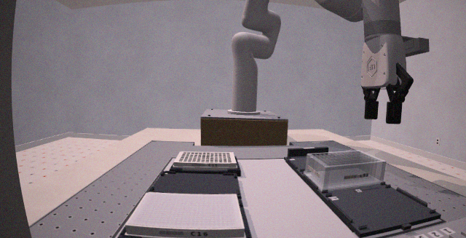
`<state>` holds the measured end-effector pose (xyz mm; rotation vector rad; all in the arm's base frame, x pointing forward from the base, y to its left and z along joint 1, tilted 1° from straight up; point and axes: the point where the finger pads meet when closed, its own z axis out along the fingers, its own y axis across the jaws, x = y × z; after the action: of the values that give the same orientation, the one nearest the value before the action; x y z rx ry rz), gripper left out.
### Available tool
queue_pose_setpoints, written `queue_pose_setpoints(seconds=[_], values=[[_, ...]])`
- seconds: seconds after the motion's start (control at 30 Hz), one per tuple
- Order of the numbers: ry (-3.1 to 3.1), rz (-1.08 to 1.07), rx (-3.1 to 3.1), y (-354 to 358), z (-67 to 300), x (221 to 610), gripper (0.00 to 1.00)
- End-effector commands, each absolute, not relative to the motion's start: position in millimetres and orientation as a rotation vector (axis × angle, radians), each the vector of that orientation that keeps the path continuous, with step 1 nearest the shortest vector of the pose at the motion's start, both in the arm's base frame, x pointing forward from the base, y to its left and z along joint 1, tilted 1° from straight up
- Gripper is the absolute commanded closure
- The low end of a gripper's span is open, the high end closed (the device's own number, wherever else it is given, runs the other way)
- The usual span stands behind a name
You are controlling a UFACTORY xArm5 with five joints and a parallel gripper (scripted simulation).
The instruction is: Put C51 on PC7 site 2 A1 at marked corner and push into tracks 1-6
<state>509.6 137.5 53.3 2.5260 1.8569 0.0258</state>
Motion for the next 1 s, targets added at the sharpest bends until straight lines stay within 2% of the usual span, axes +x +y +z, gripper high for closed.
queue_pose_setpoints(seconds=[0.0,0.97], values=[[1.704,0.039,2.629,132.6,54.9,494.3,0.19],[0.444,0.039,3.112,93.6,51.5,370.3,0.19]])
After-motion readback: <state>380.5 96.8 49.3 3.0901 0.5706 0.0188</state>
